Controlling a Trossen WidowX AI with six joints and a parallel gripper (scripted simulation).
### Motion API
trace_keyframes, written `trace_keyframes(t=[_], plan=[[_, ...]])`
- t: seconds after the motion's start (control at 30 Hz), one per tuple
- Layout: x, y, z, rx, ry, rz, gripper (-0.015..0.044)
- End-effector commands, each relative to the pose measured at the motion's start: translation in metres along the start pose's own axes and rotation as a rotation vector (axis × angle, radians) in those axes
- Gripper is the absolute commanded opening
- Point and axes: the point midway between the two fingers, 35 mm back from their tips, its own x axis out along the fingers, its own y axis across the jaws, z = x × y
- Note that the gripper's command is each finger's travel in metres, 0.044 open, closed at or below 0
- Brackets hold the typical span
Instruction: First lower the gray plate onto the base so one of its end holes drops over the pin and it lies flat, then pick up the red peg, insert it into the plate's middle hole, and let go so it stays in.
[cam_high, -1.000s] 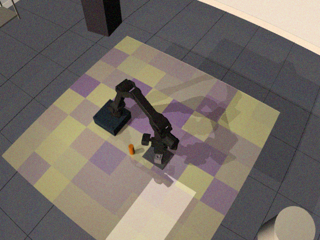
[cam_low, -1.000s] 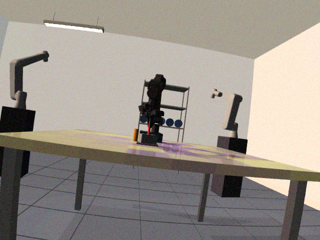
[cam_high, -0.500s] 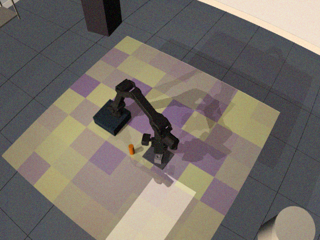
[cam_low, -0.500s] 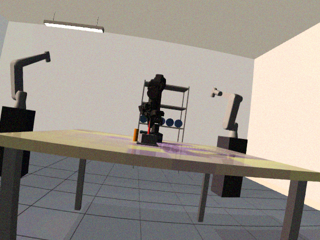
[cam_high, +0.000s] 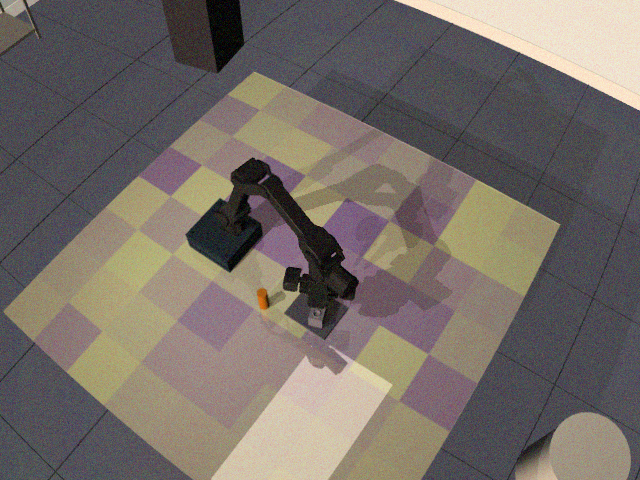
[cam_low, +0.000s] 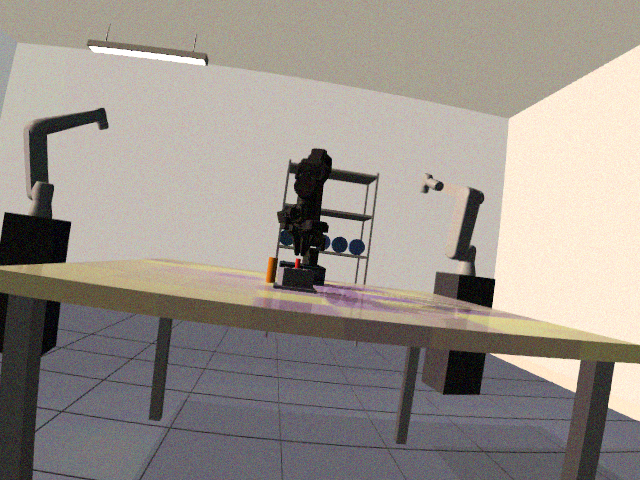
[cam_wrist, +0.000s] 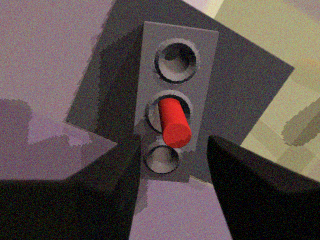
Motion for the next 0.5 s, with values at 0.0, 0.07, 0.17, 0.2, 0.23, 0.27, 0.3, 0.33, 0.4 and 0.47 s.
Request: trace_keyframes(t=[0.0, 0.07, 0.17, 0.2, 0.23, 0.27, 0.3, 0.33, 0.4, 0.47], plan=[[-0.0001, 0.0, 0.0, 0.0, 0.0, 0.0, 0.015], [-0.0003, 0.0, 0.0, 0.0, 0.0, 0.0, 0.015], [-0.0021, 0.0, 0.0001, 0.0, 0.001, 0.0, 0.015], [-0.003, 0.0, 0.0001, 0.0, 0.002, 0.0, 0.015], [-0.0039, -0.0002, 0.0, 0.0, 0.002, 0.0, 0.015], [-0.0048, -0.0004, -0.0001, 0.001, 0.003, 0.0, 0.015], [-0.0054, -0.0007, -0.0002, 0.001, 0.003, 0.0, 0.015], [-0.006, -0.0009, -0.0002, 0.001, 0.003, 0.0, 0.015], [-0.0071, -0.0013, -0.0002, 0.001, 0.003, 0.0, 0.015], [-0.0082, -0.0015, -0.0002, 0.001, 0.003, 0.0, 0.015]])
